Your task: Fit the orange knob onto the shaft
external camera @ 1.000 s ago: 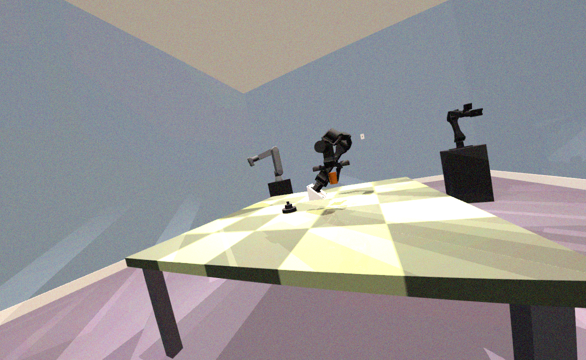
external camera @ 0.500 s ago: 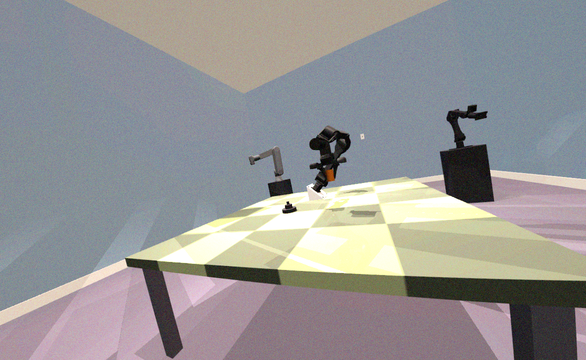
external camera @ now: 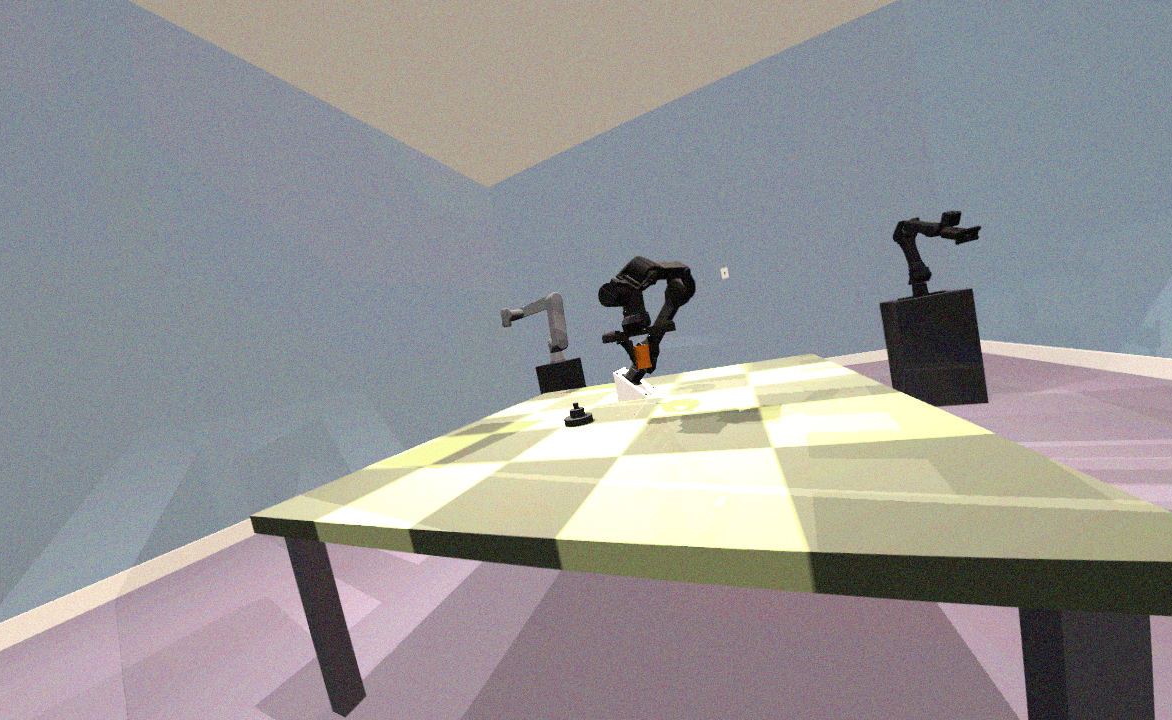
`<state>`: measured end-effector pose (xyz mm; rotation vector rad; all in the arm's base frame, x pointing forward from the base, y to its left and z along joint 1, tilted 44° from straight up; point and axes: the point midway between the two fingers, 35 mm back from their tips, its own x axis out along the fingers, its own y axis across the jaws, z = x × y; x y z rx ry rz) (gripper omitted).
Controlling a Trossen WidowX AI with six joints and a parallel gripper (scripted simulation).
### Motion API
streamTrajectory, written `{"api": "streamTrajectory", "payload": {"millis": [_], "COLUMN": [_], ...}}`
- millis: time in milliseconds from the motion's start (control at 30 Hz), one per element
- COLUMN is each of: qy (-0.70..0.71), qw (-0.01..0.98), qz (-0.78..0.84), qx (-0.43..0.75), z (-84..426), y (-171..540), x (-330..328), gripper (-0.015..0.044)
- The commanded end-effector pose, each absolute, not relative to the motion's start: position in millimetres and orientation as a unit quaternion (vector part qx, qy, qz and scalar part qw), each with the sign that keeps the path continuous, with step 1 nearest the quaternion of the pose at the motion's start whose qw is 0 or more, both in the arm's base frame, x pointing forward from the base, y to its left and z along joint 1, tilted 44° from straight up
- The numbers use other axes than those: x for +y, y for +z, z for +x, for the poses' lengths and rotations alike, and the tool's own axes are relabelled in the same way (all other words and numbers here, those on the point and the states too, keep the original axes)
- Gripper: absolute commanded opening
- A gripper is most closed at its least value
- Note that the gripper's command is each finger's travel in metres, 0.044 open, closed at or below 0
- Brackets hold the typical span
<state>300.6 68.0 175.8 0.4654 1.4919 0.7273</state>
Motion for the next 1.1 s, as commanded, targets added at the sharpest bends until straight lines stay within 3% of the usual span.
{"api": "streamTrajectory", "payload": {"millis": [0,1067], "qy": [0.319,0.324], "qw": [0.653,0.652], "qz": [0.202,0.189], "qx": [0.656,0.659], "z": [306,331], "y": [167,84], "x": [59,0], "gripper": [0.0,0.0]}}
